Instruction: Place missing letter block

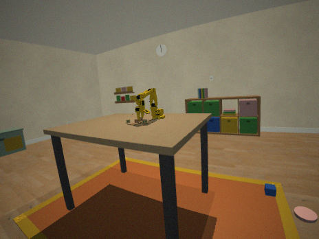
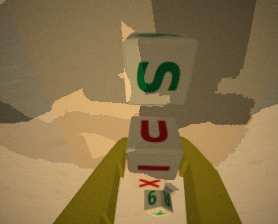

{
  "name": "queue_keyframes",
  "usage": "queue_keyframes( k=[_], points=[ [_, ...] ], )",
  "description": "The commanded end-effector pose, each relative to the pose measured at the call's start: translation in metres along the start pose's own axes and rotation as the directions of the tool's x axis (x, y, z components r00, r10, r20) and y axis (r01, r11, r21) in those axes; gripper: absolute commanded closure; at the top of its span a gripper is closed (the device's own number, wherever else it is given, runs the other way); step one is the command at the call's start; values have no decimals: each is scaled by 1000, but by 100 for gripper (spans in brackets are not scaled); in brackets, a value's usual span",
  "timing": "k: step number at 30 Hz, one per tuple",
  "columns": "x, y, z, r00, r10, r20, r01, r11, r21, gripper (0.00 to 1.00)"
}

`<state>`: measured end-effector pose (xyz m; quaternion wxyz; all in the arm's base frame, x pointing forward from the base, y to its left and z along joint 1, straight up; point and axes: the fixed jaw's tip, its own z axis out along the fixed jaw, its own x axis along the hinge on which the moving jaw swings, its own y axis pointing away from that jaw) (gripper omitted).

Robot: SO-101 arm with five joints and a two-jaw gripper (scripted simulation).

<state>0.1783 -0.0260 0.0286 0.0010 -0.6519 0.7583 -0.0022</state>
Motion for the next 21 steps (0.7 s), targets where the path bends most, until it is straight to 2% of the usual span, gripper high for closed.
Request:
queue_keyframes(
  k=[1,21],
  points=[
    [-1,-8,-6,1000,0,2,0,998,58,100],
    [-1,-8,1,1000,0,2,0,998,58,100]
  ],
)
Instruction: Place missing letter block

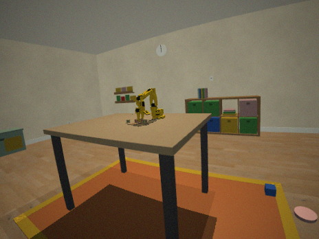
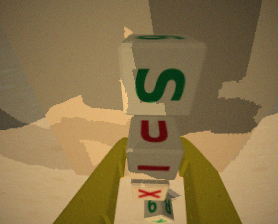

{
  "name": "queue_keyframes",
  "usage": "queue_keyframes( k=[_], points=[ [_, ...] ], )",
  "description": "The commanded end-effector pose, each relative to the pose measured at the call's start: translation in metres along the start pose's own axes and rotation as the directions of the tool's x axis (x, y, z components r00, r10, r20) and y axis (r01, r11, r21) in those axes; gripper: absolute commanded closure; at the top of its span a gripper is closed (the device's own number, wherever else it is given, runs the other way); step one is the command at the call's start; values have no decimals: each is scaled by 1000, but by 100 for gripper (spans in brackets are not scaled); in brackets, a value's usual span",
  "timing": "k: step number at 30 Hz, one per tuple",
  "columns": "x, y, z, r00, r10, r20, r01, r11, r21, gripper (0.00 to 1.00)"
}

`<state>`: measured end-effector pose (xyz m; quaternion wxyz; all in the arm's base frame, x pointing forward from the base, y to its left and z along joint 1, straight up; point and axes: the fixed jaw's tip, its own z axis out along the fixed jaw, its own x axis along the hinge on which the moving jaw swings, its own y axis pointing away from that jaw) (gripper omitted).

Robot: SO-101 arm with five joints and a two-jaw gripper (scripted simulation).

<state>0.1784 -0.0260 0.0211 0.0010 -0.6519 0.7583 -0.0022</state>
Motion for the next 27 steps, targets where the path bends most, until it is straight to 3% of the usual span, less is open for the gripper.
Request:
queue_keyframes(
  k=[1,10,19,27],
  points=[
    [-1,-8,-6,1000,0,2,0,998,58,100],
    [-1,-8,-5,1000,0,2,0,998,58,99],
    [-1,-8,-5,1000,0,2,0,998,58,87],
    [-1,-8,-5,1000,0,2,0,998,58,86]
  ],
)
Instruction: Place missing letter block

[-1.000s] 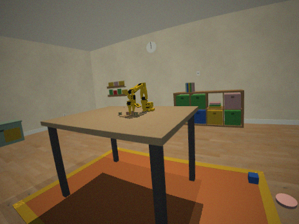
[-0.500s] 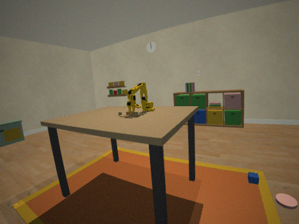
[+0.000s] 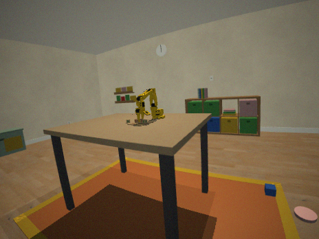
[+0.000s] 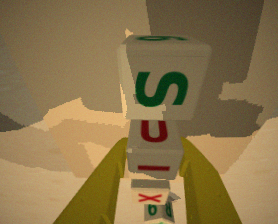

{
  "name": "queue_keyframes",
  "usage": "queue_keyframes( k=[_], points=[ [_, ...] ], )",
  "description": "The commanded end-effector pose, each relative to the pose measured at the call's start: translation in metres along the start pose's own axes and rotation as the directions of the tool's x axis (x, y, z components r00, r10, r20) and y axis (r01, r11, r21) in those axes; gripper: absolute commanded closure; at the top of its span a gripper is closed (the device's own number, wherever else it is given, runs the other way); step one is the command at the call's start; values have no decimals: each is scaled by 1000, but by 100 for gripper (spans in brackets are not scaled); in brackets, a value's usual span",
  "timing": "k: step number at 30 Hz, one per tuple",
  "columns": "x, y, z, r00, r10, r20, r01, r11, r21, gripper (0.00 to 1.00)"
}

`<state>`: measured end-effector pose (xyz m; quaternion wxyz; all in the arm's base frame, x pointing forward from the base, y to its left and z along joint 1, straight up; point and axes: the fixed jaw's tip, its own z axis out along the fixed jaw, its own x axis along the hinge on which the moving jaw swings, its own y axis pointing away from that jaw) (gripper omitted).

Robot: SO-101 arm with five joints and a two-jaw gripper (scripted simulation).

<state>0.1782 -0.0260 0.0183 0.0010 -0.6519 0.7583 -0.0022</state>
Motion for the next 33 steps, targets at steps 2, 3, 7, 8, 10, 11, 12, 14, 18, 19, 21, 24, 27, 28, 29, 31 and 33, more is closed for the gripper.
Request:
queue_keyframes(
  k=[2,3,7,8,10,11,12,14,18,19,21,24,27,28,29,31,33],
  points=[
    [-1,-8,-8,1000,0,2,0,998,58,85],
    [-1,-8,-8,1000,0,2,0,998,58,85],
    [-1,-8,-8,1000,0,2,0,998,58,82],
    [-1,-8,-8,1000,0,2,0,998,58,81],
    [-1,-8,-8,1000,0,2,0,998,58,79],
    [-1,-8,-8,1000,0,2,0,998,58,78],
    [-1,-8,-8,1000,0,2,0,998,58,76],
    [-1,-8,-8,1000,0,2,0,998,58,76],
    [-1,-8,-8,1000,0,2,0,998,58,72],
    [-1,-8,-8,1000,0,2,0,998,58,71],
    [-1,-8,-8,1000,0,2,0,998,58,69],
    [-1,-8,-8,1000,0,2,0,998,58,68],
    [-1,-8,-8,1000,0,2,0,998,58,67],
    [-1,-8,-8,1000,0,2,0,998,58,67],
    [-1,-8,-8,1000,0,2,0,998,58,67],
    [-1,-8,-8,1000,0,2,0,998,58,67],
    [-1,-8,-8,1000,0,2,0,998,58,67]
  ],
)
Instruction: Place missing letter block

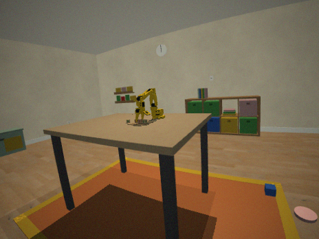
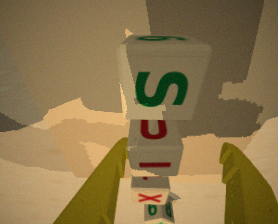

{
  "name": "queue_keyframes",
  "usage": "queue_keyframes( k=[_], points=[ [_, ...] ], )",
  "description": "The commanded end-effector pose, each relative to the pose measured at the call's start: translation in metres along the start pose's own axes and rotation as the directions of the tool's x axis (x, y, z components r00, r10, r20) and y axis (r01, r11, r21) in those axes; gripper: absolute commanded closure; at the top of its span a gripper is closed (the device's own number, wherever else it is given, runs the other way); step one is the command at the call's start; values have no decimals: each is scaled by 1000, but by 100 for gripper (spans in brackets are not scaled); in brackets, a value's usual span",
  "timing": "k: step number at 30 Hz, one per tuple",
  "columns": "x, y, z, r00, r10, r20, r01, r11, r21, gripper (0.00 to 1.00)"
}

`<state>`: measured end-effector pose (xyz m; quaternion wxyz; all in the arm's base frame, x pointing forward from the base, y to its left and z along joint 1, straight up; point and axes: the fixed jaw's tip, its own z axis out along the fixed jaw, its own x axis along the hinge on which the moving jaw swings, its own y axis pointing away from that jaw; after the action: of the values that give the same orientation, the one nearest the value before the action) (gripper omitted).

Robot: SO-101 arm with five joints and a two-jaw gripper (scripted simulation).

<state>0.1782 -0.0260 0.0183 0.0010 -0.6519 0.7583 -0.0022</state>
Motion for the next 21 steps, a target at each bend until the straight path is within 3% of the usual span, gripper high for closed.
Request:
queue_keyframes(
  k=[1,7,21],
  points=[
    [-1,-8,-8,1000,0,2,0,998,57,67],
    [-1,-9,-17,1000,0,2,0,998,57,67],
    [-1,-7,-58,1000,0,2,0,998,57,67]
  ],
)
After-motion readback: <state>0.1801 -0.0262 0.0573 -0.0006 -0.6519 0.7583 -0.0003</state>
